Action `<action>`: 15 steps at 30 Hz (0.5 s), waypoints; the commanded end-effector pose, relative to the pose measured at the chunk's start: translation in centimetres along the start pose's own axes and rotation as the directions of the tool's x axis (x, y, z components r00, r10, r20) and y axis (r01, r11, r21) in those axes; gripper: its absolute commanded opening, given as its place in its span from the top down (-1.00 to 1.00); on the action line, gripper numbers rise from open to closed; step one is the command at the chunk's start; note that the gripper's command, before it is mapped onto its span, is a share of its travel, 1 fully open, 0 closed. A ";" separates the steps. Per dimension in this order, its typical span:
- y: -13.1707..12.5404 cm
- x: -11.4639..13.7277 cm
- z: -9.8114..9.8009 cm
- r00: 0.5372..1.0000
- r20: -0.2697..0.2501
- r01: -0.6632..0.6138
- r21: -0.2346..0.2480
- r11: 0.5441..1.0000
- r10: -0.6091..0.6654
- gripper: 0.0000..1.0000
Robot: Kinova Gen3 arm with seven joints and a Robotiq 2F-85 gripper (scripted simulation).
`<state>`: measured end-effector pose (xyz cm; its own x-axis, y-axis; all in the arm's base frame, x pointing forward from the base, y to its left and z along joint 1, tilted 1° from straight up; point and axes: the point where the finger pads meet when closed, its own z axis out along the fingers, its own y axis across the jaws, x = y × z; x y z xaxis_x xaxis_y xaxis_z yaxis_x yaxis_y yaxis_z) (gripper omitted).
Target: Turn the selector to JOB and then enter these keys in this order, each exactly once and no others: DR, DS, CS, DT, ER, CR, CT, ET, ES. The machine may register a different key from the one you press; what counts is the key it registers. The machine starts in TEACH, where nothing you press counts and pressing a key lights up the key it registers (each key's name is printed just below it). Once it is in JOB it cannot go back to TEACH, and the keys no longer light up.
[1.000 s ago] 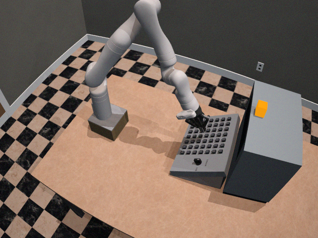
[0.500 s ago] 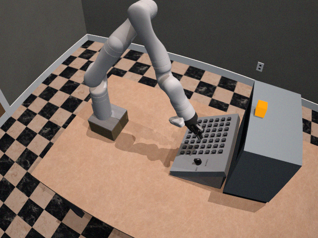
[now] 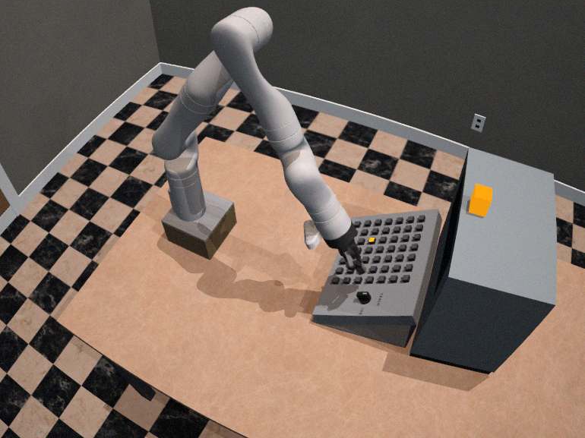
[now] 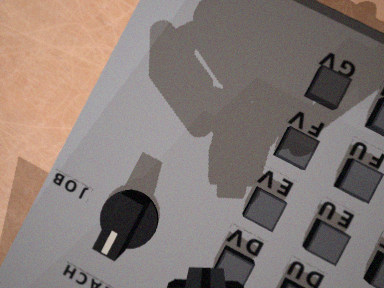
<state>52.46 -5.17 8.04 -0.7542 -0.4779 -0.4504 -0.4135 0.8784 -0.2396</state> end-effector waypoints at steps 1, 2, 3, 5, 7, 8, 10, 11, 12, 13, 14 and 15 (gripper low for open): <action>-1.2 0.4 -0.1 0.992 -0.011 -0.123 -0.029 0.992 0.123 0.80; -1.2 0.4 -0.1 0.992 -0.011 -0.123 -0.029 0.992 0.123 0.80; -1.7 0.7 -0.2 0.984 -0.012 -0.178 -0.028 0.984 0.178 0.80; -2.6 1.1 -0.3 0.962 -0.015 -0.274 -0.027 0.961 0.274 0.80; -3.3 1.4 -0.4 0.938 -0.017 -0.346 -0.026 0.938 0.345 0.80; -3.6 1.5 -0.4 0.927 -0.018 -0.375 -0.025 0.927 0.375 0.80; -4.0 1.7 -0.4 0.909 -0.019 -0.418 -0.024 0.908 0.417 0.80; -4.1 1.8 -0.5 0.902 -0.019 -0.431 -0.024 0.902 0.431 0.80; -4.2 1.9 -0.5 0.898 -0.020 -0.440 -0.024 0.898 0.440 0.80; -4.3 1.9 -0.5 0.895 -0.020 -0.445 -0.024 0.895 0.445 0.80; -4.3 1.9 -0.5 0.894 -0.020 -0.448 -0.024 0.894 0.447 0.80; -4.3 1.9 -0.5 0.894 -0.020 -0.448 -0.024 0.894 0.448 0.80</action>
<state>52.52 -9.64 8.54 -0.8657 -0.0479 -0.4983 -0.0495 0.9987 -0.0100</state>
